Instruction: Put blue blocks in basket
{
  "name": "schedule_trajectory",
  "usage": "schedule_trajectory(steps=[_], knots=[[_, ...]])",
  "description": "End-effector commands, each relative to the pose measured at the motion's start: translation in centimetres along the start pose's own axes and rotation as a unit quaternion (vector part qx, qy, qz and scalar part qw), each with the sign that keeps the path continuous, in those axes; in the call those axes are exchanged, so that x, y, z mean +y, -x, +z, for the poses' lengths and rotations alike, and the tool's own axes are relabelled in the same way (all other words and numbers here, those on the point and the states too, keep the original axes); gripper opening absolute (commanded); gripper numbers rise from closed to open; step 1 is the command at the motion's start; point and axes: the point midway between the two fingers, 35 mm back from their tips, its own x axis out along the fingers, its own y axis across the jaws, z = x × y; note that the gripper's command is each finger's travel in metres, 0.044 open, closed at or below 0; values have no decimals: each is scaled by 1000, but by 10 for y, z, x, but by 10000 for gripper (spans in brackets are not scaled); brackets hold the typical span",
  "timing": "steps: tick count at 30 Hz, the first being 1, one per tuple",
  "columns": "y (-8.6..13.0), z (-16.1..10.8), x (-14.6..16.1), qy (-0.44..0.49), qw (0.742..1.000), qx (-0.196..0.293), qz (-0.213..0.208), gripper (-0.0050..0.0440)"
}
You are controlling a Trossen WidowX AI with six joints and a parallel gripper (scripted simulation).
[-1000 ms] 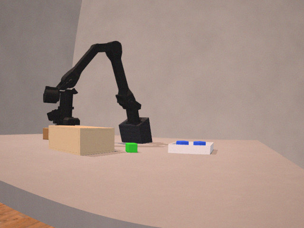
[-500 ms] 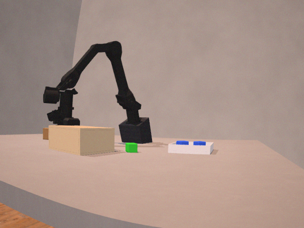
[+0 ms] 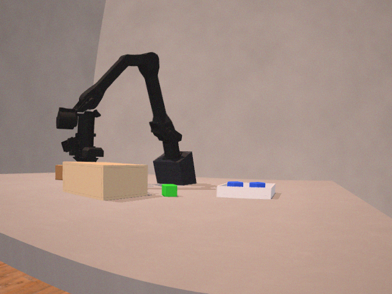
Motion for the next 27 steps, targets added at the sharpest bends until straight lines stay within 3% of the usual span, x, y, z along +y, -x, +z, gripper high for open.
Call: schedule_trajectory(steps=[1,4,19,26,27], knots=[[11,2,0,3,1000,-4,-1,0],[18,2,0,3,1000,-4,-1,0],[115,1,0,3,1000,-4,-1,0],[115,1,0,3,1000,-4,-1,0],[115,-6,8,36,999,-4,-2,0]])
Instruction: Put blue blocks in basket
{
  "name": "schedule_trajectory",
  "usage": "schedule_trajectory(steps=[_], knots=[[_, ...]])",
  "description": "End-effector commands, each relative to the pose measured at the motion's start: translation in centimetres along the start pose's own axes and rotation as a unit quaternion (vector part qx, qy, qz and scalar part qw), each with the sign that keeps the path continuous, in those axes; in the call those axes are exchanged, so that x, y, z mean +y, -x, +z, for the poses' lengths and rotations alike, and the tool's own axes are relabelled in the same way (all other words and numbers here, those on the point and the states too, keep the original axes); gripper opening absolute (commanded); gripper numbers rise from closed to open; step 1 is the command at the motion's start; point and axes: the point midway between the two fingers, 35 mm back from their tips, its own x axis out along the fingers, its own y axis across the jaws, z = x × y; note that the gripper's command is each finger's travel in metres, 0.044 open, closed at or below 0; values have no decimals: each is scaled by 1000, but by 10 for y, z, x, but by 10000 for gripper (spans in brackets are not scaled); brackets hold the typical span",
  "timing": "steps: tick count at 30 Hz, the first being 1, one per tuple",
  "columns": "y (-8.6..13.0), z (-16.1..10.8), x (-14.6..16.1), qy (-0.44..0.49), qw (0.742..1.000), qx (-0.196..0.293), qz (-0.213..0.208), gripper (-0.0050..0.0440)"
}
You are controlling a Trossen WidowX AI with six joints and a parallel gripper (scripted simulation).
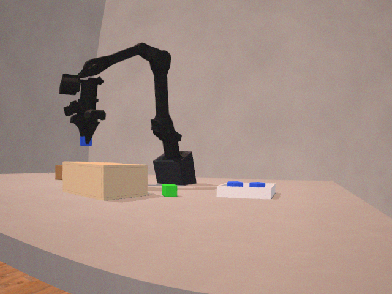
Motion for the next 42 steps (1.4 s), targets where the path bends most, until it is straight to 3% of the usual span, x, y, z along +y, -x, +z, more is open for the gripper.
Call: schedule_trajectory(steps=[1,9,11,13,19,22,26,28,31,39,42], knots=[[3,-5,17,61,998,-3,2,0],[4,-3,93,120,993,-3,2,0],[4,-3,93,120,993,-3,2,0],[4,-8,113,178,984,-3,1,0],[4,-22,166,178,984,-3,1,0],[4,-36,192,268,964,-4,1,0],[4,-55,227,268,964,-4,1,0],[4,-55,227,268,964,-4,1,0],[4,-74,251,355,935,-4,1,0],[4,-121,307,355,935,-4,1,0],[4,-145,325,439,898,-4,0,0]])
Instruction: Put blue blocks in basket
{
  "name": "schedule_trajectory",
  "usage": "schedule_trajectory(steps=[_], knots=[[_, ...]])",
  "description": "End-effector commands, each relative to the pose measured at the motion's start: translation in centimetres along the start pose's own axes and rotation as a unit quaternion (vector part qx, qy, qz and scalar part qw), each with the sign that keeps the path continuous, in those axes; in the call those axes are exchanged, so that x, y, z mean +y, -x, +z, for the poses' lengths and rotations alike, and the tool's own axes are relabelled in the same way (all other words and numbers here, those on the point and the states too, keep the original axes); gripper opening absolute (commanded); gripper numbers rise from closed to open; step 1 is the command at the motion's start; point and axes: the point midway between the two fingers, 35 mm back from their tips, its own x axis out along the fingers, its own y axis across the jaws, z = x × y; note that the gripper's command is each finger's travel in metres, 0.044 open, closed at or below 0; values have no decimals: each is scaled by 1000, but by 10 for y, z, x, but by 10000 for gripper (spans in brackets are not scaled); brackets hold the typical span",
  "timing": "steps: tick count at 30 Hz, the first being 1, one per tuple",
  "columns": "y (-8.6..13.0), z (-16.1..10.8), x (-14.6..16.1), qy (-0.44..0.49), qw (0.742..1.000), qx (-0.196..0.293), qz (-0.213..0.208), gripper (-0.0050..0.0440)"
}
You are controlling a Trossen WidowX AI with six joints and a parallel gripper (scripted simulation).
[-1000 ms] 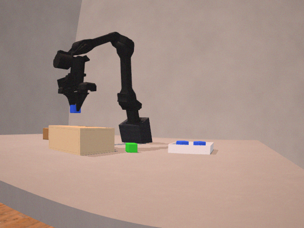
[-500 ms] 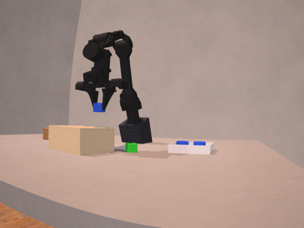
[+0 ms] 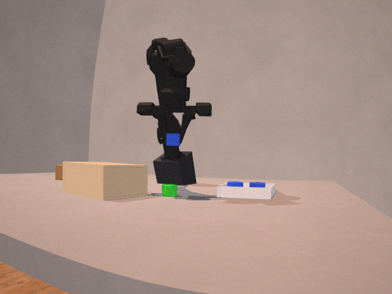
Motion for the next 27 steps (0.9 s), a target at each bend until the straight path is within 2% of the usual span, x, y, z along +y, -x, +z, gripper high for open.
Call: schedule_trajectory(steps=[1,3,8,11,17,20,23,27], knots=[[0,-4,39,58,998,0,-1,0],[0,-4,39,58,998,0,-1,0],[0,-12,87,58,998,0,-1,0],[-1,-24,114,150,989,0,-1,0],[-1,-47,170,150,989,0,-1,0],[-1,-47,170,150,989,0,-1,0],[-1,-65,194,240,971,0,-1,0],[-1,-89,226,240,971,0,-1,0]])
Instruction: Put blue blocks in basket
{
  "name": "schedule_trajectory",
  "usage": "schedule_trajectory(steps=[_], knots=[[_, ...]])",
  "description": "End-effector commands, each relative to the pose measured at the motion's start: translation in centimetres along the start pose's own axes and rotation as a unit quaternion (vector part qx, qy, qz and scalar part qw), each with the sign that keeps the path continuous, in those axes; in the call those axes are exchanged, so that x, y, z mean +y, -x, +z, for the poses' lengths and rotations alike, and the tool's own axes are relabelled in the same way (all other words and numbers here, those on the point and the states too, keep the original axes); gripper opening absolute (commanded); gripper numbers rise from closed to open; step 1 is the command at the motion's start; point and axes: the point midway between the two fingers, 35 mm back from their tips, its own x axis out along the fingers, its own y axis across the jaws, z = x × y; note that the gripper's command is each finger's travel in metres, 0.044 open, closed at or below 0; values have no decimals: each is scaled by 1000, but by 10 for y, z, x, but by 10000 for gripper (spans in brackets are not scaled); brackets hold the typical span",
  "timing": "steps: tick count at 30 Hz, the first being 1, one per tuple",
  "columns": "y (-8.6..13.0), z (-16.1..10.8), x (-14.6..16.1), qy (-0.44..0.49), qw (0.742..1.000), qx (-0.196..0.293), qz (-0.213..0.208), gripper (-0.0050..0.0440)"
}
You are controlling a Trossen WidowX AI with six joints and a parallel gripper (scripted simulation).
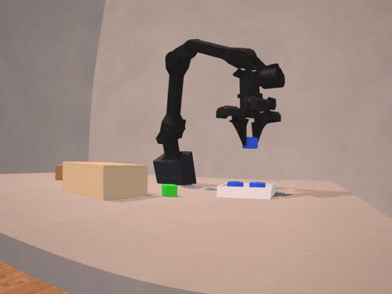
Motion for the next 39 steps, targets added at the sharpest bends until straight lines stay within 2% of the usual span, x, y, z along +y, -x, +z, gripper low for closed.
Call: schedule_trajectory(steps=[1,3,10,21,28,39], knots=[[-2,-9,41,21,1000,2,-3,0],[-2,-11,52,21,1000,2,-3,0],[-8,-11,52,21,1000,2,-3,0],[-82,-12,52,21,1000,2,-3,0],[-82,-12,52,21,1000,2,-3,0],[-107,-12,51,21,1000,2,-3,0]])
